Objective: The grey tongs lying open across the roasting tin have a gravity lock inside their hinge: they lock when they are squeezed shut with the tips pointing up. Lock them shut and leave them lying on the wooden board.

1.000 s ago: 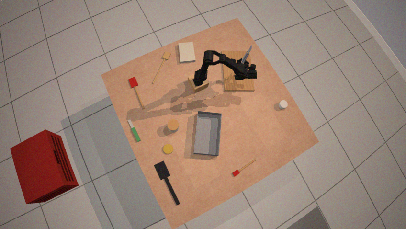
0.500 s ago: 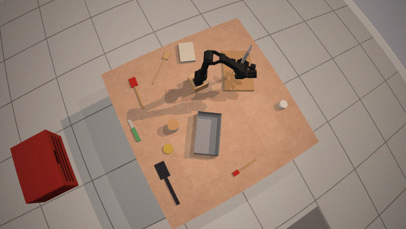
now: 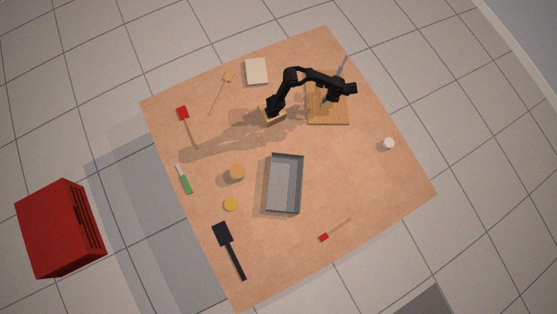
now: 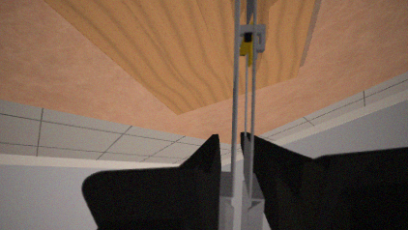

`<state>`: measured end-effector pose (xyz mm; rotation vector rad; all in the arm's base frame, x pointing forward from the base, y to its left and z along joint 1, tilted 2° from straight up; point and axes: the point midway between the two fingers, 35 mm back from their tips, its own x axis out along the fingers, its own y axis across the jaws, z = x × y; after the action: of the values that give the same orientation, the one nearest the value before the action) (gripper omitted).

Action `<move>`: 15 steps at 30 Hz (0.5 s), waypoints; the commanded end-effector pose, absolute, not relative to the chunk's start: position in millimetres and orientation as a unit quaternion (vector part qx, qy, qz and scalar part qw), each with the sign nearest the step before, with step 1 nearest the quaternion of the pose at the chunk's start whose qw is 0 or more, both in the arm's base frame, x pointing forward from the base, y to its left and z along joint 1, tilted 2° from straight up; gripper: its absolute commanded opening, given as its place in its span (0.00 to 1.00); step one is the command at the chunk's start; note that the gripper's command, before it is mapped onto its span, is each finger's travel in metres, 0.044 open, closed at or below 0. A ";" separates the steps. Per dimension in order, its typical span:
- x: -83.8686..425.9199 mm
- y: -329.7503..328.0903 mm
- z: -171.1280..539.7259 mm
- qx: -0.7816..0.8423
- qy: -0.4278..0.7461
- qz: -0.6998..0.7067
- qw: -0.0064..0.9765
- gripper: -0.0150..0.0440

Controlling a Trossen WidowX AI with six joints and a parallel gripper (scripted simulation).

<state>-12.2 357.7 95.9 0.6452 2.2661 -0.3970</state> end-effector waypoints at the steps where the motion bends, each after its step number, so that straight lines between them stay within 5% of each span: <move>1: -14.5 360.7 91.4 0.244 0.862 -0.171 0.410 0.00; 15: -20.0 360.3 82.3 0.218 0.751 -0.207 0.588 0.00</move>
<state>-19.9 358.8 81.3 0.5185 1.8214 -0.4845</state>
